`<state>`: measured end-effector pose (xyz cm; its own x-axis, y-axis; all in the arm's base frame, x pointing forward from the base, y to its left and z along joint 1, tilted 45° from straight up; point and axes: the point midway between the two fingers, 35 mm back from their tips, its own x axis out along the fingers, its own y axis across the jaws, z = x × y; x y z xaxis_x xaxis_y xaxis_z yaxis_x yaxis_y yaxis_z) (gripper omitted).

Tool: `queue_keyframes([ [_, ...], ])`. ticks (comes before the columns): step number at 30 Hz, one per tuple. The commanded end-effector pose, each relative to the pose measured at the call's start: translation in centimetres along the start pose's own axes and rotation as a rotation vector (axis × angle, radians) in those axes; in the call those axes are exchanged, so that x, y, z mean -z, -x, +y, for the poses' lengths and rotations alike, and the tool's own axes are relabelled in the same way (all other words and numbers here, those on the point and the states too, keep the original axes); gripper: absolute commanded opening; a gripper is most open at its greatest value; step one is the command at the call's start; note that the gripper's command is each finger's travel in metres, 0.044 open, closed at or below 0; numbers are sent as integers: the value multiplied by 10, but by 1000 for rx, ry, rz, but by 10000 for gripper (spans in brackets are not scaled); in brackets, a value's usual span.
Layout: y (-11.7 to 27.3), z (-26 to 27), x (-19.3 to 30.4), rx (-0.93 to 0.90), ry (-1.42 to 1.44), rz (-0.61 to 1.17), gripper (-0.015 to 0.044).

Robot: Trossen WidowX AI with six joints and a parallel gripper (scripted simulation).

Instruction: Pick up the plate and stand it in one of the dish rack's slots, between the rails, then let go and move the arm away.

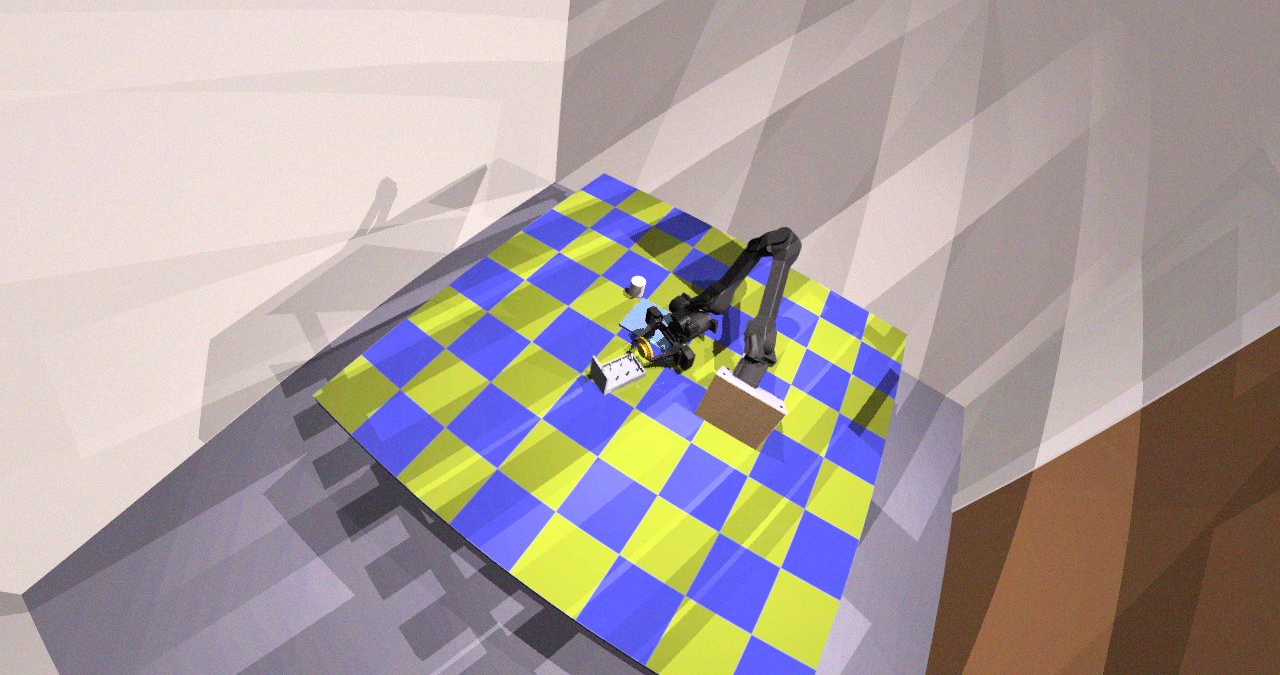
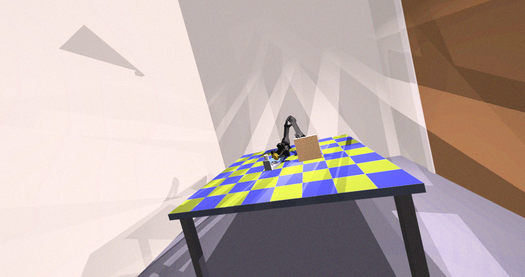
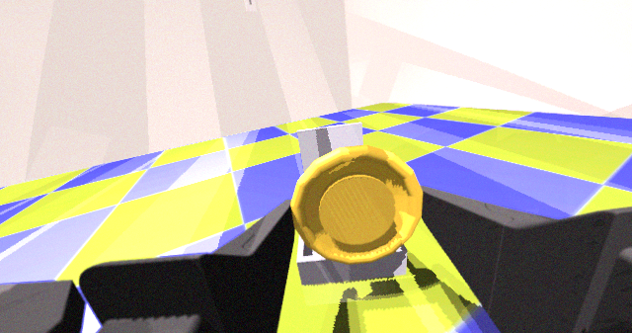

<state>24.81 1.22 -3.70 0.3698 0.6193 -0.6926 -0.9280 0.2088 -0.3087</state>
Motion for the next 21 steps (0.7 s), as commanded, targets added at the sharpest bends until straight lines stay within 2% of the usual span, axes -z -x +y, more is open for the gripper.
queue_keyframes([
  [1,0,-1,-2,7,9,-7,0],
  [21,-28,1,-3,6,9,-5,0],
])
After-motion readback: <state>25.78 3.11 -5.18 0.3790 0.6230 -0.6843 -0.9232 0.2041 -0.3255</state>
